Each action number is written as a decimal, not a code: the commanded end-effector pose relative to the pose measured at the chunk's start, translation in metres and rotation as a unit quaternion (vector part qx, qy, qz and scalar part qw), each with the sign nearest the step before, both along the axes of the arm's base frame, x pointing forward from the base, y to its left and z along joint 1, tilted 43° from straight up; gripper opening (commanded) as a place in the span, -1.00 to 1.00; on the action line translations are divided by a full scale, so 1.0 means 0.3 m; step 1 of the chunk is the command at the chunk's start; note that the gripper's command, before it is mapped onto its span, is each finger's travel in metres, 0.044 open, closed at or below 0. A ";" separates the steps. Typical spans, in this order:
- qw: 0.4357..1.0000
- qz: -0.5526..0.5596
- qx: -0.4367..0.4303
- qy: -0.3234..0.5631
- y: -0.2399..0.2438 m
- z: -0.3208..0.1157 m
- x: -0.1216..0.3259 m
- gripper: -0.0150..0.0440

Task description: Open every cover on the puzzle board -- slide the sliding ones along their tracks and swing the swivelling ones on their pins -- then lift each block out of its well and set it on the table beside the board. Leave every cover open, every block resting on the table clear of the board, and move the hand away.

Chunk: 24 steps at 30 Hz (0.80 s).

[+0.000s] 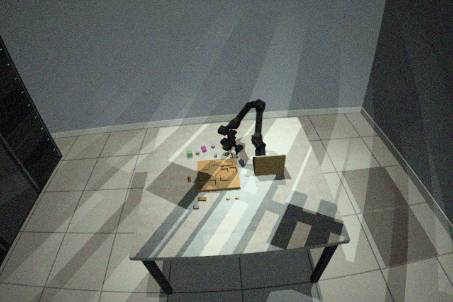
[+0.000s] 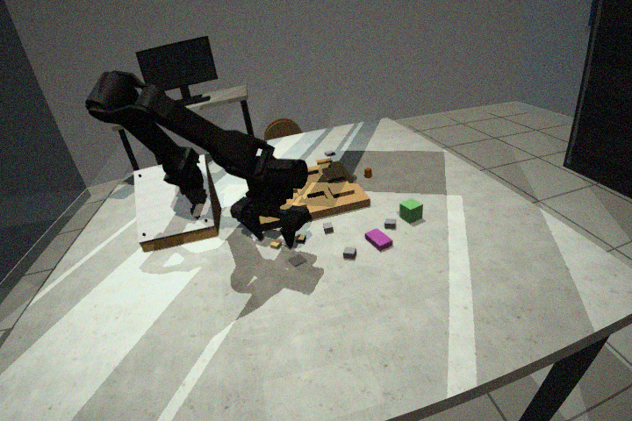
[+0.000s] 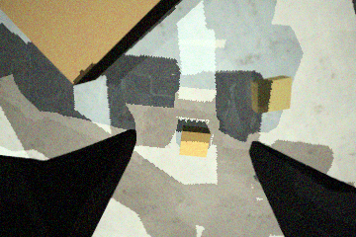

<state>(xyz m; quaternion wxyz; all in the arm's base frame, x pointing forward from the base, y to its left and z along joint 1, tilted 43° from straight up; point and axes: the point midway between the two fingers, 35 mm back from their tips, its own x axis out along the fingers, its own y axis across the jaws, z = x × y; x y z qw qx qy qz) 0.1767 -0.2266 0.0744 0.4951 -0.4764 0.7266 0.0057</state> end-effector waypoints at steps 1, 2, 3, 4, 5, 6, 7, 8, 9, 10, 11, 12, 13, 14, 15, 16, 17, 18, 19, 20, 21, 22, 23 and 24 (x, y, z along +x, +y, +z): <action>1.000 -0.002 -0.001 -0.002 0.017 0.022 0.008 1.00; 1.000 -0.002 0.000 -0.002 0.024 0.029 0.010 1.00; 1.000 -0.002 0.000 -0.002 0.032 0.036 0.011 1.00; 1.000 -0.002 0.001 -0.002 0.039 0.043 0.013 1.00; 1.000 -0.002 0.001 -0.002 0.047 0.050 0.014 1.00; 1.000 -0.002 0.002 -0.002 0.055 0.057 0.016 1.00; 1.000 -0.001 0.002 -0.002 0.062 0.065 0.017 1.00; 1.000 -0.001 0.002 -0.002 0.070 0.072 0.017 1.00; 1.000 -0.001 0.002 -0.002 0.077 0.080 0.018 1.00; 1.000 -0.001 0.003 -0.001 0.085 0.087 0.018 1.00; 1.000 -0.001 0.003 -0.001 0.093 0.095 0.019 1.00; 1.000 -0.001 0.003 -0.001 0.100 0.102 0.019 1.00; 1.000 -0.001 0.003 -0.001 0.108 0.110 0.019 1.00; 1.000 -0.001 0.003 -0.001 0.116 0.118 0.018 1.00; 1.000 -0.001 0.003 -0.001 0.123 0.125 0.018 1.00; 1.000 0.000 0.003 0.000 0.131 0.133 0.017 1.00; 1.000 0.000 0.003 0.000 0.138 0.141 0.017 1.00; 1.000 0.000 0.003 0.000 0.146 0.149 0.016 1.00; 1.000 0.000 0.002 0.000 0.153 0.157 0.014 1.00; 1.000 0.000 0.002 0.000 0.161 0.165 0.013 1.00; 1.000 0.000 0.002 0.001 0.167 0.171 0.012 1.00; 1.000 0.001 0.002 0.001 0.170 0.175 0.011 1.00; 1.000 0.001 0.002 0.001 0.172 0.177 0.011 1.00; 1.000 0.002 0.003 -0.003 0.176 0.176 0.017 1.00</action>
